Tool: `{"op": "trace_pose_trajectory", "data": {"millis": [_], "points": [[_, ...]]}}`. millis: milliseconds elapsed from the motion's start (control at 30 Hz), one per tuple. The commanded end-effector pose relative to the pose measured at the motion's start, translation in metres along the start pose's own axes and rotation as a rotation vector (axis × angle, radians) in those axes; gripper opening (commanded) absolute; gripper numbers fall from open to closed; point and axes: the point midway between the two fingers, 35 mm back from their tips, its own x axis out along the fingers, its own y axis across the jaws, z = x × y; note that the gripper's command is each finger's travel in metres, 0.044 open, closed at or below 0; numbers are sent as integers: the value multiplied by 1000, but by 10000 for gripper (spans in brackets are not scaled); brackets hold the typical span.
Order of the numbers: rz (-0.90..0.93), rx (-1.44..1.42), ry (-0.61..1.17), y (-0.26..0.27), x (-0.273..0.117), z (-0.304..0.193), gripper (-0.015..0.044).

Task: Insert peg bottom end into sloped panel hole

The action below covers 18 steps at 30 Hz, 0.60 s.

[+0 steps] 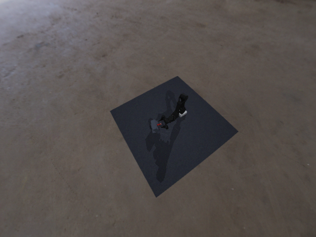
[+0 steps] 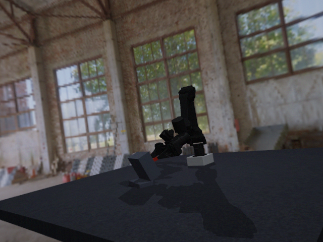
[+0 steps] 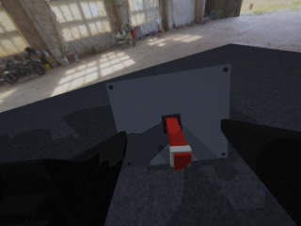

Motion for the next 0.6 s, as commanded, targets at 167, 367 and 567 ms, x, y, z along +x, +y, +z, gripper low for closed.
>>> {"op": "trace_pose_trajectory", "data": {"millis": [167, 367, 567], "points": [[-2, 1, 5, 1, -9, 0, 440], [-2, 1, 6, 2, -15, 1, 440], [-2, 1, 8, 3, -21, 1, 440]]}}
